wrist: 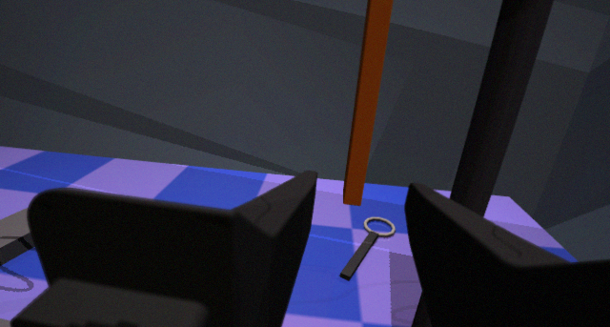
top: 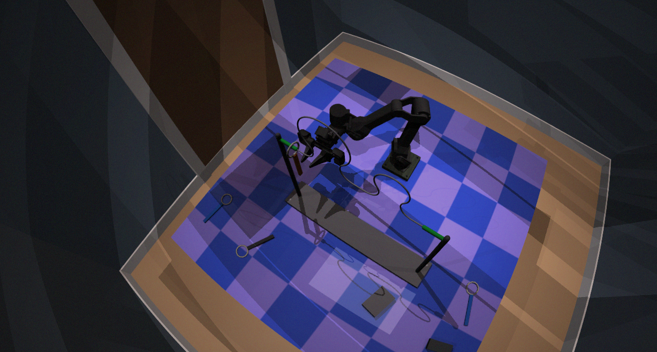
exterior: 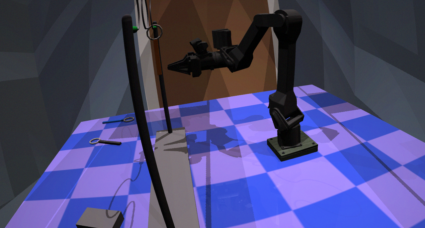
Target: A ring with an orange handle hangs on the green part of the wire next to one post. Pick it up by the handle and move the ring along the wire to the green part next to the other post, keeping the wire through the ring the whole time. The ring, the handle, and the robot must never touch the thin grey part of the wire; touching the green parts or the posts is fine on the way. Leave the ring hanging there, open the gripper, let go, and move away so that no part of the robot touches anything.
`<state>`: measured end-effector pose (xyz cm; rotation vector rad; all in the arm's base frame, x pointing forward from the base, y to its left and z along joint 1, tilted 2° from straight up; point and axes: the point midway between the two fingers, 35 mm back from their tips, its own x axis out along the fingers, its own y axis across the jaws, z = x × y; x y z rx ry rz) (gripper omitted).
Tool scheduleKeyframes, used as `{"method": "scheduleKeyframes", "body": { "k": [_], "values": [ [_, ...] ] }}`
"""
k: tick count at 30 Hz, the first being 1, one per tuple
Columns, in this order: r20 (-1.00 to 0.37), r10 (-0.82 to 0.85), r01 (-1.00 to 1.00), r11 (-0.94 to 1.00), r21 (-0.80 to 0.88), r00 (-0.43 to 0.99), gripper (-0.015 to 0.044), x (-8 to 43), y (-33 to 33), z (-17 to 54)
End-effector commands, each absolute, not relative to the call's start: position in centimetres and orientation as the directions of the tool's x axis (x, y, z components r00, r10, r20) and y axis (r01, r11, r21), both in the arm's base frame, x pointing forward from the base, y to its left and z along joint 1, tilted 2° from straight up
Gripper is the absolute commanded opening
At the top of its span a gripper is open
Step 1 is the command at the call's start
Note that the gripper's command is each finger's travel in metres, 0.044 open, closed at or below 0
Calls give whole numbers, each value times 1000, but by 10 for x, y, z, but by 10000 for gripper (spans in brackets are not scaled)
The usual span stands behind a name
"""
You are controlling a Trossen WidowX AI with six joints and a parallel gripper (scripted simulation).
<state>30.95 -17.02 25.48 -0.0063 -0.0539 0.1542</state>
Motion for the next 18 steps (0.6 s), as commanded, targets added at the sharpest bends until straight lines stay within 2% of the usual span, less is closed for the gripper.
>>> {"method": "scheduleKeyframes", "body": {
  "k": [1,18],
  "values": [
    [56,152,-152,988,-17,987,160,317,-170,257],
    [58,152,-152,988,-17,987,160,343,-167,259]
  ]
}}
